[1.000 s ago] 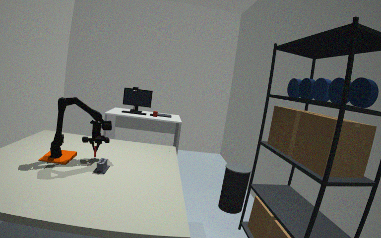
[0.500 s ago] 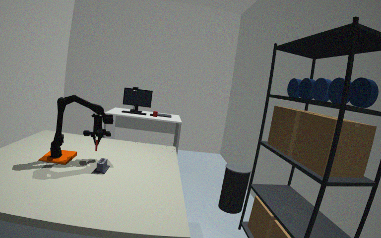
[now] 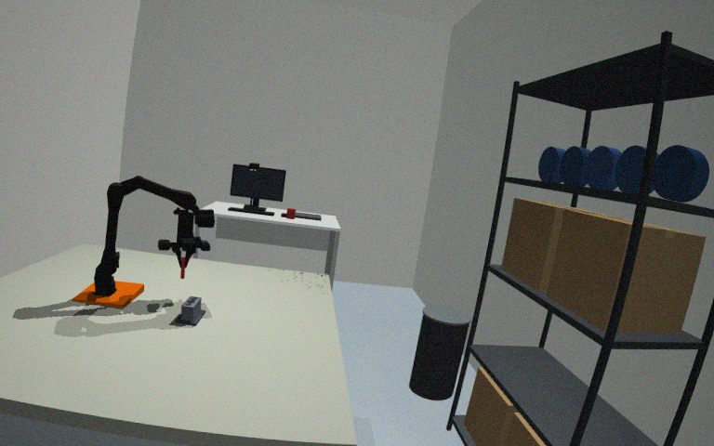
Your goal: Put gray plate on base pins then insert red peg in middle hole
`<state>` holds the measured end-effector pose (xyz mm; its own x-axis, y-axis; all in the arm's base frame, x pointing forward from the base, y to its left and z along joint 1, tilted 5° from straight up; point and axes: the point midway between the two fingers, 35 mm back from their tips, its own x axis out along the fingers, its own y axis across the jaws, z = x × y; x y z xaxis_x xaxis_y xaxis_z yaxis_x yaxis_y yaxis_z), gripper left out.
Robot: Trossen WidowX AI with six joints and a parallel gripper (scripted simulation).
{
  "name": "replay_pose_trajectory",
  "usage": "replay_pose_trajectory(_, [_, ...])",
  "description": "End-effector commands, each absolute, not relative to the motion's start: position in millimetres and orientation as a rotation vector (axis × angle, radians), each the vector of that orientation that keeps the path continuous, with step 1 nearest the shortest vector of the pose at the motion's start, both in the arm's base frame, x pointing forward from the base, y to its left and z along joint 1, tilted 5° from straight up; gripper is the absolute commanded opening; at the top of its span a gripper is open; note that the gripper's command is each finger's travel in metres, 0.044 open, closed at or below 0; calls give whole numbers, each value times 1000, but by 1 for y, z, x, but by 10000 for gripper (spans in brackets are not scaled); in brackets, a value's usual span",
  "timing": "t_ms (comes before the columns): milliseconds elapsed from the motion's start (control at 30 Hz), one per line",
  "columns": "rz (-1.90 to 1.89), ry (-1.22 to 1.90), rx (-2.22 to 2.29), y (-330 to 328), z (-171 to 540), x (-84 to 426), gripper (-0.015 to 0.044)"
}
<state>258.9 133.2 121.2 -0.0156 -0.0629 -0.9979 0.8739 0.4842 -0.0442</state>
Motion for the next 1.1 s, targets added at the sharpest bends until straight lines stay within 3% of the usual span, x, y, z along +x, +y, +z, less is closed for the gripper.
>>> replay_pose_trajectory(0, [-880, 1393, 780, 127, 121, 266, 0])
replay_pose_trajectory(1067, [-888, 1367, 794, 53, 128, 325, 0])
